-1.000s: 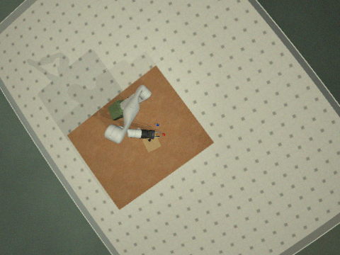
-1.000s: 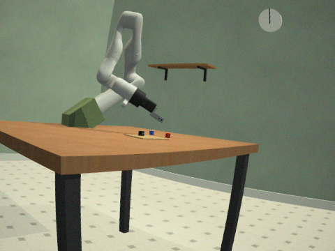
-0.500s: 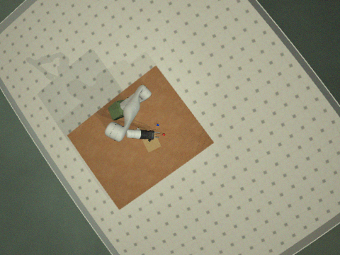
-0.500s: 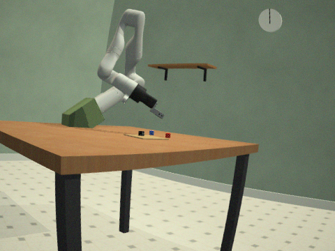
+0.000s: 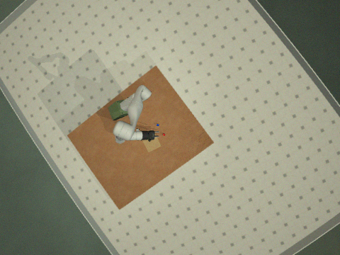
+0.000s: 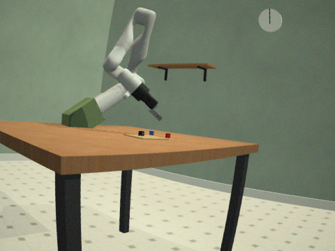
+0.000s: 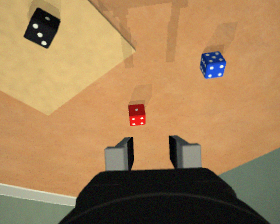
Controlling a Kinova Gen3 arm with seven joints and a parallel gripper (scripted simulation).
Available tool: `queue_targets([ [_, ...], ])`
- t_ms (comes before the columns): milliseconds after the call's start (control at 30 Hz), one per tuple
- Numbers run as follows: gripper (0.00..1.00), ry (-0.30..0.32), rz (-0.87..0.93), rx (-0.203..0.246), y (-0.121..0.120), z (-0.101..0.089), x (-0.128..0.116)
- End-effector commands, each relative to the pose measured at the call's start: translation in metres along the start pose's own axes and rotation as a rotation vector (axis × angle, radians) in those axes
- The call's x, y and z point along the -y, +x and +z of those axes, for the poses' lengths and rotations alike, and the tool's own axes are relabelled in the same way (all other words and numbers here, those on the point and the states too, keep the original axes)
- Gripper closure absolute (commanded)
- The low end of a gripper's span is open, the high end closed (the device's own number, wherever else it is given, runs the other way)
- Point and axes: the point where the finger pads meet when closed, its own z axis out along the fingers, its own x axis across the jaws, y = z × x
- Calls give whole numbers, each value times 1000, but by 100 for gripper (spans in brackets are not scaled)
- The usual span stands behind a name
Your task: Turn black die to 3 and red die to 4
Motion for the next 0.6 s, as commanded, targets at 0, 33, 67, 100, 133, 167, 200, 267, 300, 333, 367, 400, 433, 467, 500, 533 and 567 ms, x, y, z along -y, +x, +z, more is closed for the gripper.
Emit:
queue_targets([
  [0,30,93,-23,-26,-1,1,-3],
  [33,30,126,-17,-33,-1,1,-3],
  [67,30,160,-12,-39,-1,1,-3],
  [100,30,195,-6,-45,-1,1,-3],
  [133,30,231,-1,-50,-1,1,-3],
  [167,30,268,3,-54,-1,1,-4],
  [200,30,305,8,-57,-1,1,-4],
  [267,30,343,11,-58,-1,1,-5],
  [300,30,343,11,-58,-1,1,-5],
  [333,30,381,15,-58,-2,1,-7],
  [367,30,418,17,-57,-2,1,-9],
  [400,30,456,19,-55,-2,1,-11],
  [433,30,492,20,-51,-3,1,-13],
  [467,30,528,21,-47,-3,1,-16],
  [500,30,562,21,-41,-3,1,-19],
  [533,30,595,20,-34,-4,2,-22],
  [567,30,627,19,-26,-4,3,-25],
])
